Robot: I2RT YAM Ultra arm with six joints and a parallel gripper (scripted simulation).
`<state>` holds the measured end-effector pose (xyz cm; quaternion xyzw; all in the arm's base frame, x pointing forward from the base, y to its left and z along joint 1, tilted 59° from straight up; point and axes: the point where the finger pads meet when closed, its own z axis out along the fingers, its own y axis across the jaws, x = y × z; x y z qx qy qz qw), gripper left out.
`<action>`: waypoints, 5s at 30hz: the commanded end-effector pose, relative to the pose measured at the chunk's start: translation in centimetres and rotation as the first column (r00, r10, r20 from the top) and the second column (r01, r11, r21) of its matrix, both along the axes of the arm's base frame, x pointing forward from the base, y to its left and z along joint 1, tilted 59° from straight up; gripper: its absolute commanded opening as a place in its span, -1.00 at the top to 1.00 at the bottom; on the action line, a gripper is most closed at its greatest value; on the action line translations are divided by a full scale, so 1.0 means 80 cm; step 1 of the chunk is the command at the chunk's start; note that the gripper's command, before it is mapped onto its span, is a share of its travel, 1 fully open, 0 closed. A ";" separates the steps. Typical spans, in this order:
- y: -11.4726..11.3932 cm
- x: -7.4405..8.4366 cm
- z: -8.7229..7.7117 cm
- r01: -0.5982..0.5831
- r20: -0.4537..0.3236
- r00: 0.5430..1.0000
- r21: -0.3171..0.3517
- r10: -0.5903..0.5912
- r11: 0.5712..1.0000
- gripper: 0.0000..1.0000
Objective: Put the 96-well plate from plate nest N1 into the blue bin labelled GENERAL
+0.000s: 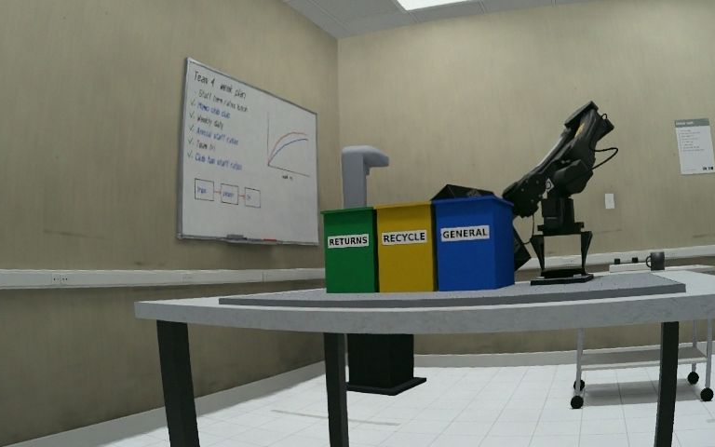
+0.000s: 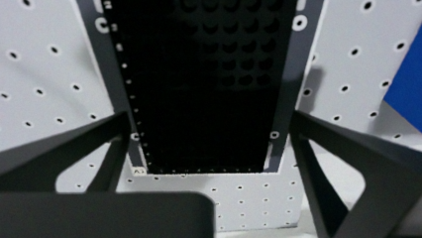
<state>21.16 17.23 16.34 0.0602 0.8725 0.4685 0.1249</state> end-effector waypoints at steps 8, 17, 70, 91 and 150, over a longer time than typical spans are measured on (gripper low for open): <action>0.014 0.016 -0.015 0.031 0.008 0.999 -0.007 -0.031 1.000 -1.00; 0.013 0.021 -0.005 0.040 0.035 0.999 0.001 -0.040 0.999 -1.00; 0.012 0.020 -0.008 0.037 0.031 0.999 -0.004 -0.037 0.999 1.00; 0.012 0.020 -0.008 0.037 0.031 0.999 -0.004 -0.037 0.999 1.00; -0.010 0.011 0.027 0.032 0.069 0.997 0.012 -0.032 0.999 1.00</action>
